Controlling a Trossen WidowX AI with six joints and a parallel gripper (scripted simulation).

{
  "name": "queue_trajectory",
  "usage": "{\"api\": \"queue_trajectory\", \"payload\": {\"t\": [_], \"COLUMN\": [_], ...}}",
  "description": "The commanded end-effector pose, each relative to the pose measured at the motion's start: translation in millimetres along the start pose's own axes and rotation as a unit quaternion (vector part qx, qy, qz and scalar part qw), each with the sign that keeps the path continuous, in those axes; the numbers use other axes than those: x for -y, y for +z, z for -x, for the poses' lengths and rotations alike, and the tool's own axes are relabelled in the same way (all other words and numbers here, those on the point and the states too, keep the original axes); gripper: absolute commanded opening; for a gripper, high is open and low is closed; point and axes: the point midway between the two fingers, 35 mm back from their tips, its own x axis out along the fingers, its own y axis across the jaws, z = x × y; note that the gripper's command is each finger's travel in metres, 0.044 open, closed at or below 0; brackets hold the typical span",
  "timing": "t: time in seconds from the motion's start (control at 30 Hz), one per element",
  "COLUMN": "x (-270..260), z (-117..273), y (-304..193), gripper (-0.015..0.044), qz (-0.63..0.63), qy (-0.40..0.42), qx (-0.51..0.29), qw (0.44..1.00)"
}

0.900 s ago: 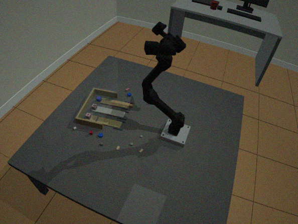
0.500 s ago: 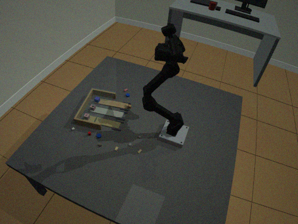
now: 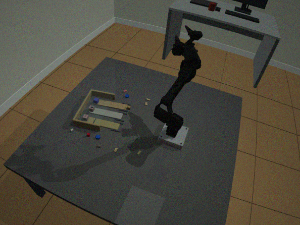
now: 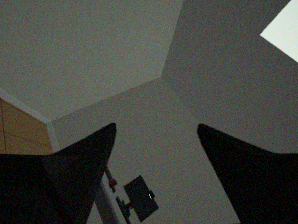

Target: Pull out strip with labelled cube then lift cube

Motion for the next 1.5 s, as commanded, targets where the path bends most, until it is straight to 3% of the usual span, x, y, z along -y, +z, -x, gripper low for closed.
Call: {"api": "queue_trajectory", "payload": {"t": [0.0,0.27,0.57,0.83,1.17,1.47], "x": [-27.5,-115.8,-247.3,-360.2,-453.7,-454.9], "z": [-14.1,-45.2,-49.8,0.8,121.5,124.0], "y": [-19.7,-29.2,12.3,78.1,140.2,140.8], "gripper": [0.04,0.04,0.04,0.04,0.04,0.04], "qz": [-0.128,-0.347,-0.5,-0.533,-0.453,-0.45], "qy": [0.016,0.101,0.256,0.414,0.58,0.582], "qx": [0.014,0.014,-0.03,-0.091,-0.153,-0.153], "qw": [0.992,0.932,0.827,0.732,0.66,0.659]}}
